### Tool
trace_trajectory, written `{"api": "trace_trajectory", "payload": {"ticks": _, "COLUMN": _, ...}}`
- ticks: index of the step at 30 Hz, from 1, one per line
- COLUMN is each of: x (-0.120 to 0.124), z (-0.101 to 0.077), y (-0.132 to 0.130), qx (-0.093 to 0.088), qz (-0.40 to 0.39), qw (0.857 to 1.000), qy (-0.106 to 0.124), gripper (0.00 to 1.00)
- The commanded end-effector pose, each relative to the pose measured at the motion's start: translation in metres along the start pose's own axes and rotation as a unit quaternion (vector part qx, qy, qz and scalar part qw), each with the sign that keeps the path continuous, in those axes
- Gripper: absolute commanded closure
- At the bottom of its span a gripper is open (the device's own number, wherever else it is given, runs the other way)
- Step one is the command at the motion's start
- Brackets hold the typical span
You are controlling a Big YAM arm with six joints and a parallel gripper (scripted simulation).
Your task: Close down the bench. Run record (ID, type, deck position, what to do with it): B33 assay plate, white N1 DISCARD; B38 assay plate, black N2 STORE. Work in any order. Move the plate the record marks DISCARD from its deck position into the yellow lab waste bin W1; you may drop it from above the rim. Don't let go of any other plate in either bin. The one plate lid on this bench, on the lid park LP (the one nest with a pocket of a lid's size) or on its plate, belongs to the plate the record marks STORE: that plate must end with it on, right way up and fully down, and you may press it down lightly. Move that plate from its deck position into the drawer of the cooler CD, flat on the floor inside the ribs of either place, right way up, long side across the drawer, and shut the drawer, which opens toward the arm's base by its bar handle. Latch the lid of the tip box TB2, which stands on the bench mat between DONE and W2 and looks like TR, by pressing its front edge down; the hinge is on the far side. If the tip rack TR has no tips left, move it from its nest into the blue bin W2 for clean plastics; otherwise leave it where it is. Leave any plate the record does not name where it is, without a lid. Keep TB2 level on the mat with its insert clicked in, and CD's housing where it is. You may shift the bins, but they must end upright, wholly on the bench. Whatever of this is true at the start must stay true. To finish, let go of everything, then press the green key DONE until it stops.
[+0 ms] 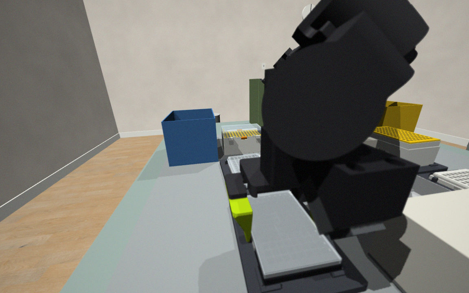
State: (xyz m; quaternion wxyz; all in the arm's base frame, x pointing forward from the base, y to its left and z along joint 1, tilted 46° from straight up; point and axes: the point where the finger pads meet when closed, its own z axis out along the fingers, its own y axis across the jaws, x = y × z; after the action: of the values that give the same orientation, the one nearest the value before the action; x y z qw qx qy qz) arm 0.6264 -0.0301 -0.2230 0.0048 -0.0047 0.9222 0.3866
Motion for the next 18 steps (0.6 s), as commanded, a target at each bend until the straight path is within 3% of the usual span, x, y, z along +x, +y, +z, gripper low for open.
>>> {"api": "trace_trajectory", "payload": {"ticks": 1, "x": -0.0022, "z": -0.0163, "y": -0.0045, "qx": 0.001, "qz": 0.007, "qw": 1.0, "qy": -0.012, "gripper": 0.0}}
{"api": "trace_trajectory", "payload": {"ticks": 13, "x": -0.0022, "z": -0.0163, "y": -0.0045, "qx": 0.001, "qz": 0.007, "qw": 1.0, "qy": -0.012, "gripper": 0.0}}
{"api": "trace_trajectory", "payload": {"ticks": 14, "x": -0.0022, "z": -0.0163, "y": -0.0045, "qx": 0.001, "qz": 0.007, "qw": 1.0, "qy": -0.012, "gripper": 1.0}}
{"api": "trace_trajectory", "payload": {"ticks": 18, "x": -0.0023, "z": -0.0163, "y": -0.0043, "qx": 0.0, "qz": 0.007, "qw": 1.0, "qy": -0.012, "gripper": 1.0}}
